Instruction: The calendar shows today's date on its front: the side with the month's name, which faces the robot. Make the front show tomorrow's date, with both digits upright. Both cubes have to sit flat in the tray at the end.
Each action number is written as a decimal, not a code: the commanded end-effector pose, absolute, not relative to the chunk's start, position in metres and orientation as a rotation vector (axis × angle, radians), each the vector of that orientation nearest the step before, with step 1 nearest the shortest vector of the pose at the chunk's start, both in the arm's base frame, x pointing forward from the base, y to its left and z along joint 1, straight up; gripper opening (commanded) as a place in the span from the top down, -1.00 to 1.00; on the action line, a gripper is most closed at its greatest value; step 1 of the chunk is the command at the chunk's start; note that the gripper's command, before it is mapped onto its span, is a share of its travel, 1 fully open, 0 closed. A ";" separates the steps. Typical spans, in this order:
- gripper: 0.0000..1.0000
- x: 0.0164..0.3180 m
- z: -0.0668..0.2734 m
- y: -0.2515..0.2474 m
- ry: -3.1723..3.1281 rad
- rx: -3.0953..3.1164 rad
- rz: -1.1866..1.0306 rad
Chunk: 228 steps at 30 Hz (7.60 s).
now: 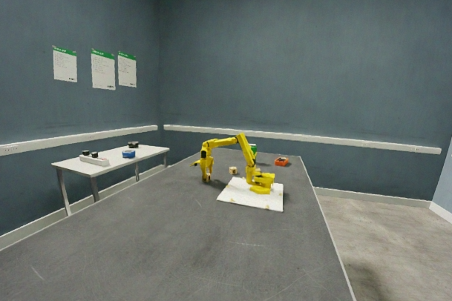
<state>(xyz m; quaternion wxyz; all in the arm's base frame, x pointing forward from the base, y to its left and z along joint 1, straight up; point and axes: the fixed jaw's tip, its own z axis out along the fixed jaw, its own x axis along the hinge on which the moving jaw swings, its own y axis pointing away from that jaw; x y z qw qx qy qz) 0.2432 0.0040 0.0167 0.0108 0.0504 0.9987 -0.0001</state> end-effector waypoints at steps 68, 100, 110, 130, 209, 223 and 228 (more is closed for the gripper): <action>0.29 0.244 0.106 0.006 2.936 0.156 0.013; 0.30 0.236 0.178 0.006 2.598 0.099 0.021; 0.30 0.236 0.175 0.005 2.603 -0.051 -0.022; 0.30 0.232 0.164 0.001 2.515 -0.796 -0.228; 0.30 0.219 0.050 -0.008 2.353 -2.082 0.001; 0.30 0.216 0.047 -0.011 2.353 -2.100 0.019; 0.30 0.216 0.047 -0.011 2.353 -2.100 0.019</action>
